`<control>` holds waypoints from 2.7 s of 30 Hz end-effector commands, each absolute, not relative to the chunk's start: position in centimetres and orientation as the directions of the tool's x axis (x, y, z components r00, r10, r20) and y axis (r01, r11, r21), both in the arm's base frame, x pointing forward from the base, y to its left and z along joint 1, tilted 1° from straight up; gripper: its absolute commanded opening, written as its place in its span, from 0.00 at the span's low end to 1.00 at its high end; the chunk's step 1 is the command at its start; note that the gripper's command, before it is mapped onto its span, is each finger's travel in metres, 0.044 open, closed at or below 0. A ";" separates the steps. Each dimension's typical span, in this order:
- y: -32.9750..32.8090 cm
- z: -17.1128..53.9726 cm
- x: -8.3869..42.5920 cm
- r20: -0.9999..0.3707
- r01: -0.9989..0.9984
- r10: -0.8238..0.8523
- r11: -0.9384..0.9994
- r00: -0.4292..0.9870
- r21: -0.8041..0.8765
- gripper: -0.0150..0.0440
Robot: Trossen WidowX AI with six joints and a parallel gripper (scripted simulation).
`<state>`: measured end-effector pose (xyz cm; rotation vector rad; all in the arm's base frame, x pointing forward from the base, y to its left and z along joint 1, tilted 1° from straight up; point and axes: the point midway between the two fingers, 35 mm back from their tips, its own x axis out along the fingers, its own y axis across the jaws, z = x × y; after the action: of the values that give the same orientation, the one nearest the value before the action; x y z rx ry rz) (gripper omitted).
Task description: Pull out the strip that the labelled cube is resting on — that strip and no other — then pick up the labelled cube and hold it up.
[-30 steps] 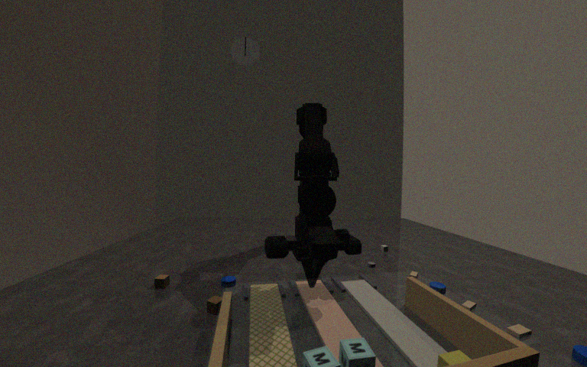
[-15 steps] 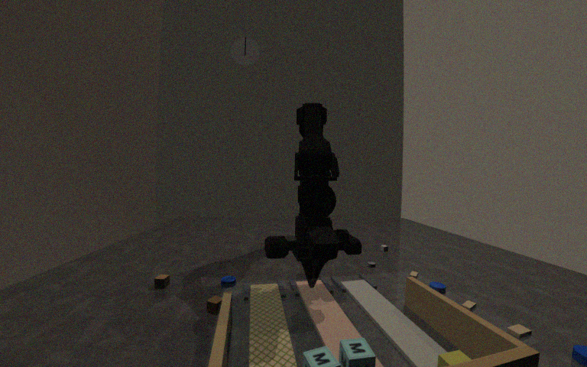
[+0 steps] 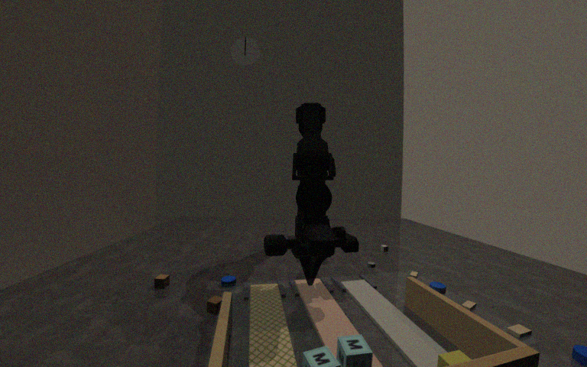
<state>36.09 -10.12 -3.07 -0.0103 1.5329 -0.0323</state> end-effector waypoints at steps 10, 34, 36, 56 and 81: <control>-10.1 -3.4 34.3 -1.000 0.012 -0.024 1.000 0.018 -0.024 0.25; -10.0 -3.3 33.4 -1.000 0.012 -0.024 1.000 0.017 -0.024 0.25; -10.0 -3.4 33.1 -1.000 0.012 -0.024 1.000 0.017 -0.024 0.25; -9.9 -3.8 30.0 -1.000 0.012 -0.024 1.000 0.015 -0.024 0.25; -9.9 -4.0 26.7 -1.000 0.012 -0.024 1.000 0.012 -0.024 0.25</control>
<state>28.23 -10.14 -3.38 -0.0154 1.5246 -0.0359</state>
